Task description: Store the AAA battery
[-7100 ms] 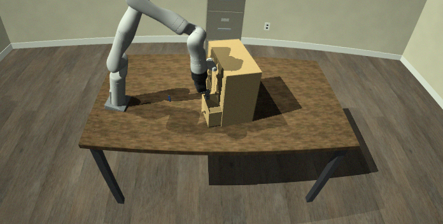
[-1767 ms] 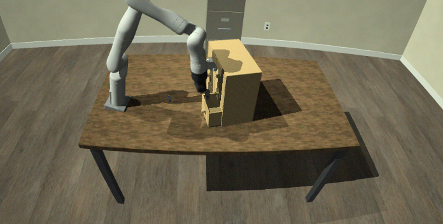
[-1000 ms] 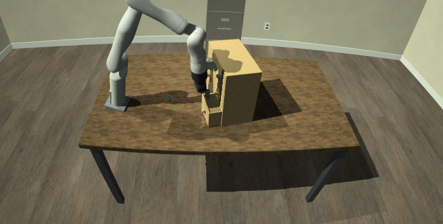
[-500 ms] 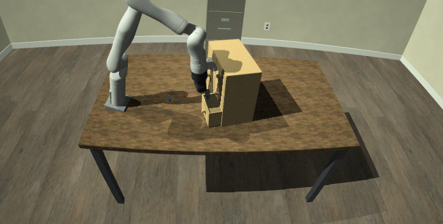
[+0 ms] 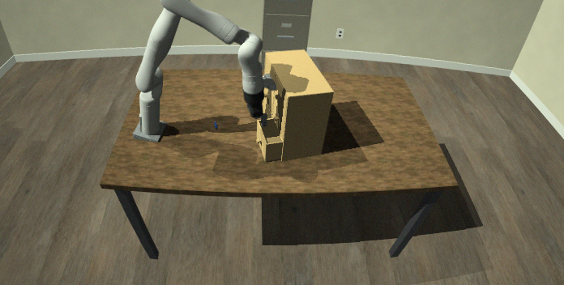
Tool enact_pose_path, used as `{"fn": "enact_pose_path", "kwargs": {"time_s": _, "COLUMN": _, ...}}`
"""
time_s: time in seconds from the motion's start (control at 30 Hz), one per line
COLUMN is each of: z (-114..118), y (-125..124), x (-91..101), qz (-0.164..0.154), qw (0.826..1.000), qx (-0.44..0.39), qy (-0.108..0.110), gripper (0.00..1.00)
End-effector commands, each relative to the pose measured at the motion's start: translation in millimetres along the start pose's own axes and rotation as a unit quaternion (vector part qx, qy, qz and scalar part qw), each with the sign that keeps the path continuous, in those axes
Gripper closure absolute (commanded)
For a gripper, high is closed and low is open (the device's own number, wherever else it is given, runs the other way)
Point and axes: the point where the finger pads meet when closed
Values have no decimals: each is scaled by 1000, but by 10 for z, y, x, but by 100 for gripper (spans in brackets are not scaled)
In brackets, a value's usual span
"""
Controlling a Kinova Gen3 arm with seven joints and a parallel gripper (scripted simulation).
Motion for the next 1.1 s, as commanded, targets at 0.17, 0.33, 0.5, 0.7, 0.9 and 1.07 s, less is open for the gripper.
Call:
{"fn": "enact_pose_path", "kwargs": {"time_s": 0.17, "z": 4, "y": -1, "x": 13, "qz": 1, "qw": 1000, "qx": 6, "qy": 0, "gripper": 0}}
{"fn": "enact_pose_path", "kwargs": {"time_s": 0.33, "z": 3, "y": 1, "x": 15, "qz": 1, "qw": 1000, "qx": 9, "qy": 0, "gripper": 0}}
{"fn": "enact_pose_path", "kwargs": {"time_s": 0.5, "z": 3, "y": 5, "x": 21, "qz": 0, "qw": 1000, "qx": 17, "qy": 0, "gripper": 0}}
{"fn": "enact_pose_path", "kwargs": {"time_s": 0.7, "z": 2, "y": 12, "x": 28, "qz": 0, "qw": 1000, "qx": 28, "qy": -1, "gripper": 0}}
{"fn": "enact_pose_path", "kwargs": {"time_s": 0.9, "z": 2, "y": 17, "x": 35, "qz": 0, "qw": 999, "qx": 37, "qy": -1, "gripper": 0}}
{"fn": "enact_pose_path", "kwargs": {"time_s": 1.07, "z": 1, "y": 25, "x": 44, "qz": 0, "qw": 999, "qx": 50, "qy": -2, "gripper": 0}}
Point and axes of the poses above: the point where the finger pads meet when closed, its own x axis back along the fingers, its own z axis across the jaws, y = z × x, and after that the axes turned 1 degree about -x, right-handed
